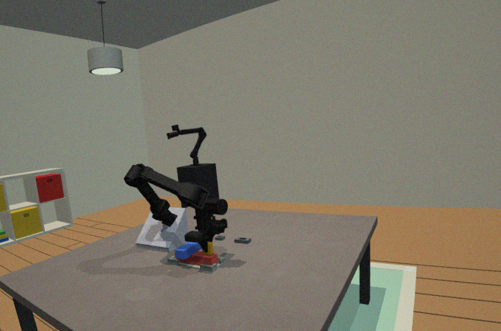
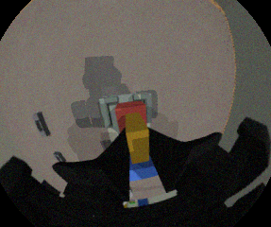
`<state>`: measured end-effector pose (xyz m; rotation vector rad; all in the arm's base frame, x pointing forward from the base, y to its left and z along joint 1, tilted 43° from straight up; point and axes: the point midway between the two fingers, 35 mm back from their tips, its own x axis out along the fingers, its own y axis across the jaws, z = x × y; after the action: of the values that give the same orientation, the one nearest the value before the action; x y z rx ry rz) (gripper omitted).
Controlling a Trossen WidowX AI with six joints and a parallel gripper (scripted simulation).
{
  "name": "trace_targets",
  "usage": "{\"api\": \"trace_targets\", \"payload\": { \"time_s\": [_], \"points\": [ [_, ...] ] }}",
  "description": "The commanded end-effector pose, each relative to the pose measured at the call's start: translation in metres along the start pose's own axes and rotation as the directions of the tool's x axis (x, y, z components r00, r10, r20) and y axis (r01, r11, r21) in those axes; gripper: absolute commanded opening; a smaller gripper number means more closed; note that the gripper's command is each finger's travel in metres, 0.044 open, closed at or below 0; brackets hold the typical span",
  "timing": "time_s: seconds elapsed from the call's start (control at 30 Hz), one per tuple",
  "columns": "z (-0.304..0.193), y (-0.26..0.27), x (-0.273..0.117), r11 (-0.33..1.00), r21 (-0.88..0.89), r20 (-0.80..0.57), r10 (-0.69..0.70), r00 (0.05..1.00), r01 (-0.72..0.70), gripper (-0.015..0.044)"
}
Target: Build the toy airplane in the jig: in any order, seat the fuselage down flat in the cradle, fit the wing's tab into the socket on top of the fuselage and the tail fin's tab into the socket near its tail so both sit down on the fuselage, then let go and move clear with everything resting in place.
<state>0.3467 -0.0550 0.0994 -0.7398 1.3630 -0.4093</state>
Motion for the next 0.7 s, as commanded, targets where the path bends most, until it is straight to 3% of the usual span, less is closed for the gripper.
{"api": "trace_targets", "payload": {
  "time_s": [0.0, 0.23, 0.5, 0.67],
  "points": [
    [0.0, 0.0, 0.0, 1.0, 0.0, 0.0, 0.0, 1.0, 0.0, 0.0079],
    [0.0, 0.0, 0.0, 1.0, 0.0, 0.0, 0.0, 1.0, 0.0, 0.026],
    [0.0, 0.0, -0.002, 1.0, 0.0, 0.0, 0.001, 1.0, -0.001, 0.026],
    [0.003, 0.001, -0.069, 1.0, -0.003, -0.004, 0.008, 1.0, -0.008, 0.026]
  ]
}}
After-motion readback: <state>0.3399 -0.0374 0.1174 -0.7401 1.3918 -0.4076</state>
